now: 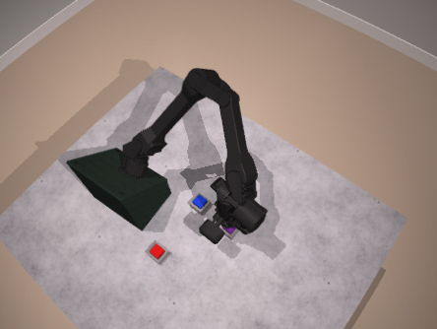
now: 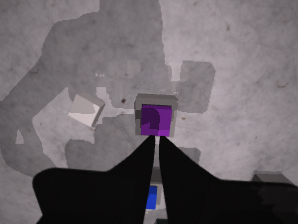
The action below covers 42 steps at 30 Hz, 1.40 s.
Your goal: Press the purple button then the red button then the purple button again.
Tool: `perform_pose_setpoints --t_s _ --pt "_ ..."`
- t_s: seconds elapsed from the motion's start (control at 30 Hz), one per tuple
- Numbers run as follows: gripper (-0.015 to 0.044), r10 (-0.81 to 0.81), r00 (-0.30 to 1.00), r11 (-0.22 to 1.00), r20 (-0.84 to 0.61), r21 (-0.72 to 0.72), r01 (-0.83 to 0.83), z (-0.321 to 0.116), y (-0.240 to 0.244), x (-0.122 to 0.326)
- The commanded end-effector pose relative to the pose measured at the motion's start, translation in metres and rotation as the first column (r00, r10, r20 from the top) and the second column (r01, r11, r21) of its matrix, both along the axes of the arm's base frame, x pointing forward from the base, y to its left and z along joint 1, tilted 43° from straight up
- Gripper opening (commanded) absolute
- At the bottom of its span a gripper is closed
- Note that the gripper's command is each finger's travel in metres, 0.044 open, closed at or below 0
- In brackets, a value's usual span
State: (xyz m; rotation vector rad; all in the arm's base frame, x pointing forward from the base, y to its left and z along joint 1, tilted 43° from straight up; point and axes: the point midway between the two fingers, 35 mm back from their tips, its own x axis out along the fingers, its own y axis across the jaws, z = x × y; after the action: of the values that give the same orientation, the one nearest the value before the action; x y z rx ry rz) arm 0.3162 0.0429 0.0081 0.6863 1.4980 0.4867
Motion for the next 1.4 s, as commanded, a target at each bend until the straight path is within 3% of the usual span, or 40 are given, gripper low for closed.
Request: perform_pose_setpoints --t_s 0.0,0.2,0.3,0.5,0.7,0.97,1.1,1.37 --pt "0.002 -0.004 1.0 1.0 0.013 -0.008 0.004 0.033 -0.031 0.0" --pt "0.002 -0.004 1.0 1.0 0.013 -0.007 0.004 0.041 -0.037 -0.001" --pt "0.002 -0.01 1.0 1.0 0.013 -0.025 0.01 0.023 -0.061 -0.01" --pt "0.002 -0.016 1.0 0.998 0.005 -0.055 0.017 -0.035 -0.13 -0.062" --pt "0.002 -0.006 1.0 1.0 0.005 -0.026 0.006 -0.081 -0.167 -0.135" --pt "0.002 -0.004 1.0 1.0 0.007 -0.017 0.004 -0.09 -0.167 -0.145" --pt "0.002 -0.004 1.0 1.0 0.008 -0.016 0.004 -0.13 -0.129 -0.142" --pt "0.002 -0.004 1.0 1.0 0.008 -0.015 0.004 -0.134 -0.126 -0.142"
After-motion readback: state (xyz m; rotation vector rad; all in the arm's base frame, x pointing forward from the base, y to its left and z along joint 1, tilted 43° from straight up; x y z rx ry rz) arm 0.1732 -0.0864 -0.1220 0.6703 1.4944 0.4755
